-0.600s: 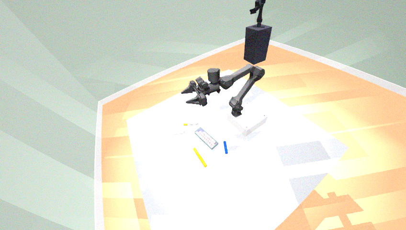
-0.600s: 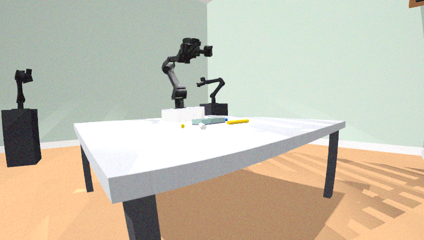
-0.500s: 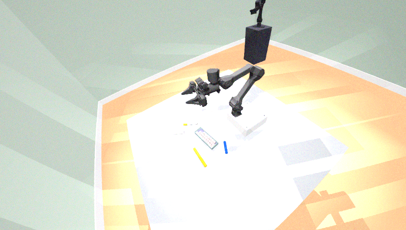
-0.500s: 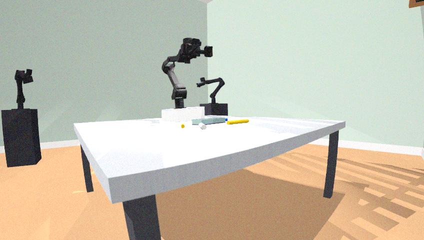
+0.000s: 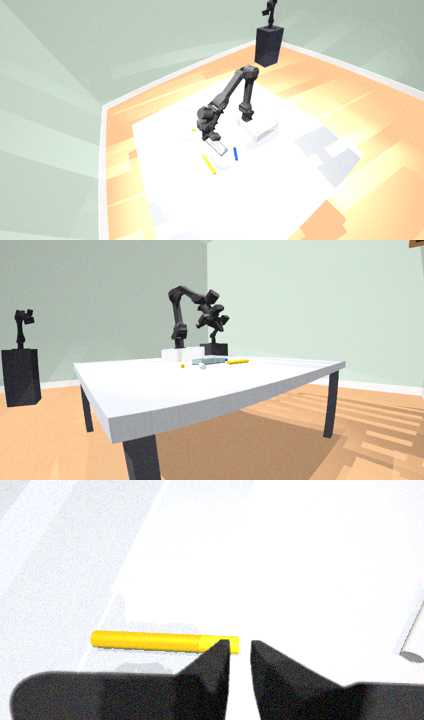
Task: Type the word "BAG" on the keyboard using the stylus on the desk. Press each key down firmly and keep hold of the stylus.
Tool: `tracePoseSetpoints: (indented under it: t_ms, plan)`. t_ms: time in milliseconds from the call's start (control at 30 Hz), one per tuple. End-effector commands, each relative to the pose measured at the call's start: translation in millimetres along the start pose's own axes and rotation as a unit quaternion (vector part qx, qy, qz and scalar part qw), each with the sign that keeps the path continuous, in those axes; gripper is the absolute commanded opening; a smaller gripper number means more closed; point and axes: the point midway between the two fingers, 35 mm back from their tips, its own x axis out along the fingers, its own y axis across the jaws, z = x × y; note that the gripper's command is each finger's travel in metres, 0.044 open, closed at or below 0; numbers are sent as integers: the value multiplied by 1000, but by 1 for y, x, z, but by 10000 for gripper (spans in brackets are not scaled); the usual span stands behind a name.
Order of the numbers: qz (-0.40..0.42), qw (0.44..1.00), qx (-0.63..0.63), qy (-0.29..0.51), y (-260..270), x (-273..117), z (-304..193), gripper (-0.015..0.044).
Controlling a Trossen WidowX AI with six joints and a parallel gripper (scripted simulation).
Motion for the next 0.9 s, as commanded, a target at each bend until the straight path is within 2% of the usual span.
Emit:
tracePoseSetpoints:
  t_ms: [0,133,200,567,733,867]
  plan:
    - [6,991,-21,135,19,31,-48,0]
    - [4,958,-52,283,36,49,-105,0]
    - [0,942,-63,329,40,52,-124,0]
    - [0,940,-64,335,39,52,-126,0]
    - [-3,940,-65,335,-16,55,-118,0]
    - [-3,940,-65,335,-24,55,-118,0]
